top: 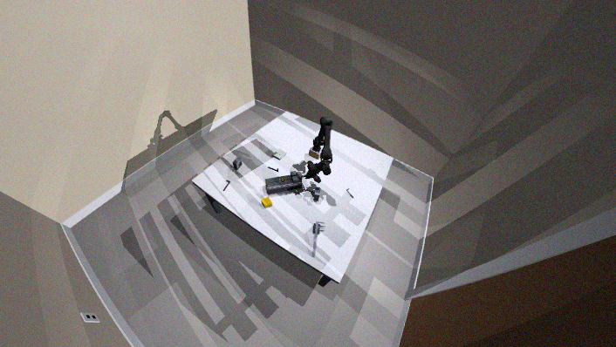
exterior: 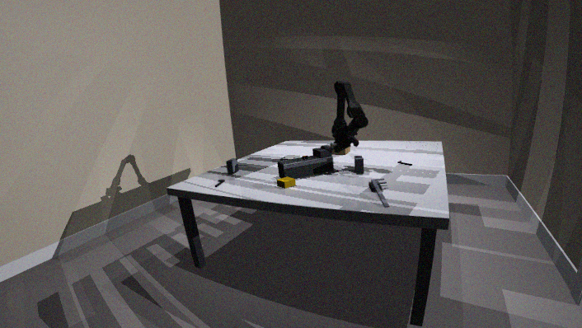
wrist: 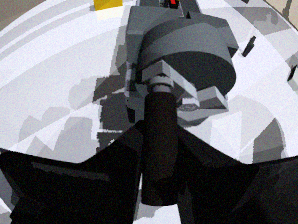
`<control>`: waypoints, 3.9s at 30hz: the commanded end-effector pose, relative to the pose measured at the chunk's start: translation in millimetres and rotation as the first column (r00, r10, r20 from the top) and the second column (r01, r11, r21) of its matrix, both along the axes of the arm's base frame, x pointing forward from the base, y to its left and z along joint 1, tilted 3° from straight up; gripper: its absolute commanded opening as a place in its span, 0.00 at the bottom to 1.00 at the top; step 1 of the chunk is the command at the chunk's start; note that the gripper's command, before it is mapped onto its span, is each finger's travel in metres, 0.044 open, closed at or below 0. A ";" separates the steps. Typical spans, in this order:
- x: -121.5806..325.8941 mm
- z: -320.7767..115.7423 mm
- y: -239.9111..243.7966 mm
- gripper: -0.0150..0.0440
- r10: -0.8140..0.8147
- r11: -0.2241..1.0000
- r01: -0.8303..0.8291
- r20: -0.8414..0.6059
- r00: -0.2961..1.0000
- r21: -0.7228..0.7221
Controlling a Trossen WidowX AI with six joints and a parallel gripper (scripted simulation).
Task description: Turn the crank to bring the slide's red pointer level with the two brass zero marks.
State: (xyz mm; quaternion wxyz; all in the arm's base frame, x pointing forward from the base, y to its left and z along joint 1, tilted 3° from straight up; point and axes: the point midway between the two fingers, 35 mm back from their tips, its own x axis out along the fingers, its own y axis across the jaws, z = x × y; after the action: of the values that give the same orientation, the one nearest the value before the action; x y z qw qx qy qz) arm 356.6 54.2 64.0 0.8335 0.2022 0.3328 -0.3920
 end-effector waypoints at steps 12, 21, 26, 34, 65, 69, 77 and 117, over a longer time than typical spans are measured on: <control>9.1 -18.6 7.3 0.25 0.000 1.000 0.000 0.005 1.000 0.009; 8.5 -29.9 7.1 0.25 0.000 1.000 0.000 0.005 1.000 0.009; 7.2 -34.9 6.2 0.25 0.000 1.000 0.000 0.005 1.000 0.009; 4.7 -41.3 4.3 0.25 0.000 1.000 0.000 0.005 1.000 0.008; -2.1 -50.7 -1.0 0.25 0.000 1.000 0.000 0.004 1.000 0.008; -2.7 -51.3 -1.5 0.25 0.000 1.000 0.000 0.004 1.000 0.008; -3.8 -52.3 -2.4 0.25 0.000 1.000 0.000 0.004 1.000 0.008; -11.7 -56.7 -8.3 0.25 0.000 1.000 0.000 0.003 1.000 0.007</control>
State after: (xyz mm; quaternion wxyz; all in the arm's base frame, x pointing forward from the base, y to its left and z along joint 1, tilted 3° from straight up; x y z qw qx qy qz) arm 351.0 50.9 12.1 0.8374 0.2120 0.3240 -0.3857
